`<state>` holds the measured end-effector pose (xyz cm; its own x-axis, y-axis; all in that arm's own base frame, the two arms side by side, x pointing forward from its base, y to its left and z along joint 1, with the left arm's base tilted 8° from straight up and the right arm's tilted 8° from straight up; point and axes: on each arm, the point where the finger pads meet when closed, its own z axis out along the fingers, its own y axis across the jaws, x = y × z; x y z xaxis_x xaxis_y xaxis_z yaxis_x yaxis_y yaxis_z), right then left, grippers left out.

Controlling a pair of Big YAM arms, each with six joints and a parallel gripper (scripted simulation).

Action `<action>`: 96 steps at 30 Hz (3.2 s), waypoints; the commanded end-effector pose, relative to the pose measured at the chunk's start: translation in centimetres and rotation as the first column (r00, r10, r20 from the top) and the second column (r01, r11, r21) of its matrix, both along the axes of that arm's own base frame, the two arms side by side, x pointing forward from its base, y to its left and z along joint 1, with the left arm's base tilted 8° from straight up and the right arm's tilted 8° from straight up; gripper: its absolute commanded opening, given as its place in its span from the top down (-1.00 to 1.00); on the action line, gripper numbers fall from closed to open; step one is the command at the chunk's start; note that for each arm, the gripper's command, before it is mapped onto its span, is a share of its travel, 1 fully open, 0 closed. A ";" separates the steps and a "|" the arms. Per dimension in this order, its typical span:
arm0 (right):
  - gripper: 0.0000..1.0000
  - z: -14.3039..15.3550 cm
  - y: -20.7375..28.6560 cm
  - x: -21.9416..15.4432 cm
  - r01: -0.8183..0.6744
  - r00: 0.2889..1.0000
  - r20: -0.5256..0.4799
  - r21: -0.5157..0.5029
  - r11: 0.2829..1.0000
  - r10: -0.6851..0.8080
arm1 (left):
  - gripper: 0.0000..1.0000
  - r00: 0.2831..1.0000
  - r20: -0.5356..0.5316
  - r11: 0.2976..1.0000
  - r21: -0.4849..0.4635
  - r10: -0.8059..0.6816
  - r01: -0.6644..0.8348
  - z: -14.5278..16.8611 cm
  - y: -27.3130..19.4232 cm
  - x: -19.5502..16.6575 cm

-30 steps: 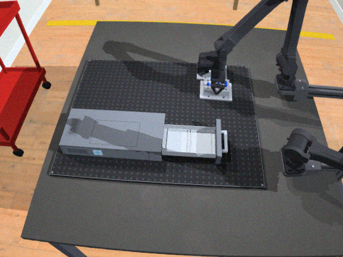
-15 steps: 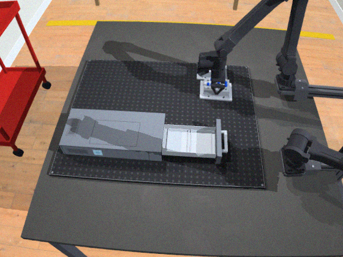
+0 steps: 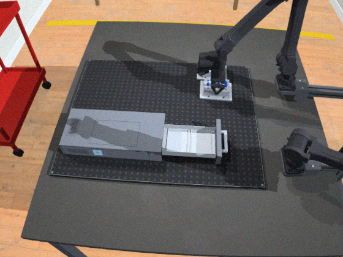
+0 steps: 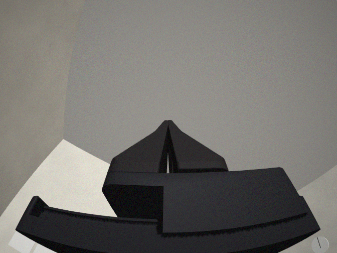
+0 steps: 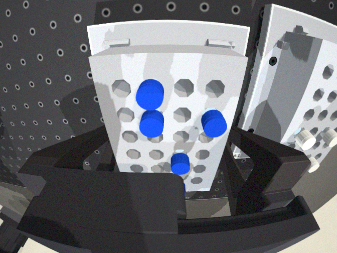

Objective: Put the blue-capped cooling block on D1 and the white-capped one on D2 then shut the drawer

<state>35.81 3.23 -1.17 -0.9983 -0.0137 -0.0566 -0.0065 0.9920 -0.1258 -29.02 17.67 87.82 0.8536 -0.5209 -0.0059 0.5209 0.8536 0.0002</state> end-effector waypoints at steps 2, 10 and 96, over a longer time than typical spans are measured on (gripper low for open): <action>0.83 1.2 0.2 3.7 -0.006 0.997 0.072 0.007 1.000 0.005 | 1.00 1.000 -0.029 1.000 0.019 0.008 -0.008 0.8 -1.4 1.8; 0.57 1.2 0.2 3.7 -0.006 0.997 0.072 0.007 1.000 0.005 | 1.00 1.000 -0.029 1.000 0.019 0.008 -0.008 0.8 -1.4 1.8; -1.00 1.2 0.4 2.5 -0.008 0.998 0.057 0.006 1.000 0.007 | 1.00 1.000 -0.029 1.000 0.019 0.008 -0.008 0.8 -1.4 1.8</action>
<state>36.63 3.35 -1.12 -0.9970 -0.0138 -0.0767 -0.0042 0.9924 -0.1232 -29.02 17.67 87.82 0.8536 -0.5209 -0.0059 0.5209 0.8536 0.0002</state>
